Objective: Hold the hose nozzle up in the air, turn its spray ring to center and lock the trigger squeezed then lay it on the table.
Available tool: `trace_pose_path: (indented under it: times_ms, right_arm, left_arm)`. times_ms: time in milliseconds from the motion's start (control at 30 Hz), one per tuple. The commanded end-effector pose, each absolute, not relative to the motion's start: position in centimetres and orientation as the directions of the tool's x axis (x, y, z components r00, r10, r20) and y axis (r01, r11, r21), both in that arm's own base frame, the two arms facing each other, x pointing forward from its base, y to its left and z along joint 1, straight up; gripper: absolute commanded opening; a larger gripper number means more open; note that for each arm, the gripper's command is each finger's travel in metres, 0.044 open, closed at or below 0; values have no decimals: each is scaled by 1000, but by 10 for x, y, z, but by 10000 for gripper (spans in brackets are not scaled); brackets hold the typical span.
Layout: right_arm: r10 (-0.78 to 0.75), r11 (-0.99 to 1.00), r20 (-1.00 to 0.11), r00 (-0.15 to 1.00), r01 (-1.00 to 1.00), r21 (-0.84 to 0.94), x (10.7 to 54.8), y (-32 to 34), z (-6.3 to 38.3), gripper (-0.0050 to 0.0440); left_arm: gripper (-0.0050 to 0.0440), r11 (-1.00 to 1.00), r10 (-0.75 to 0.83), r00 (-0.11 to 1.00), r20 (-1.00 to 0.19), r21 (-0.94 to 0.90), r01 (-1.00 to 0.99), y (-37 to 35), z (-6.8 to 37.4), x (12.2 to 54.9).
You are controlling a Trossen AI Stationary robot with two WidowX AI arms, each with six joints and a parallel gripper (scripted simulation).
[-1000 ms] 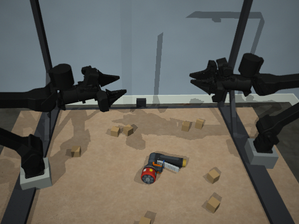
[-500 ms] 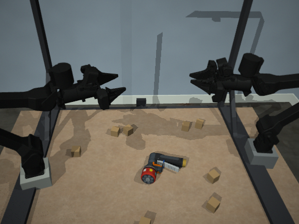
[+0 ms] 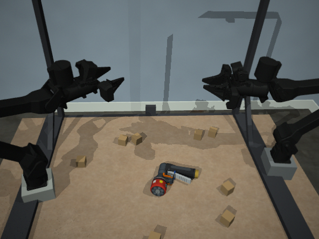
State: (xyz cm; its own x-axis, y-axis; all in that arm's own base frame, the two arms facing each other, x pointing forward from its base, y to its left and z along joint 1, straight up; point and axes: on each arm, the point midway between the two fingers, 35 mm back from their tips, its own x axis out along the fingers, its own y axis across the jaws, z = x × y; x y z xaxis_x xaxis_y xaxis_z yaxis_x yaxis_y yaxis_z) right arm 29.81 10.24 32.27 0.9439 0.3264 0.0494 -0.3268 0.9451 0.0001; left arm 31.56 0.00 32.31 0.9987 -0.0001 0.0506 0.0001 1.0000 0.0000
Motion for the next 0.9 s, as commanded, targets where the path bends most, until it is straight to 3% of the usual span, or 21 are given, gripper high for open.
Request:
trace_pose_path:
  times_ms: [0,867]
  right_arm:
    - [391,920,68,918,-392,5,289,125,330,415]
    - [782,620,72,619,-785,4,194,249,332,415]
  left_arm:
    - [180,1000,-3,998,63,3,3,0,329,314]
    - [180,1000,-3,998,63,3,3,0,329,314]
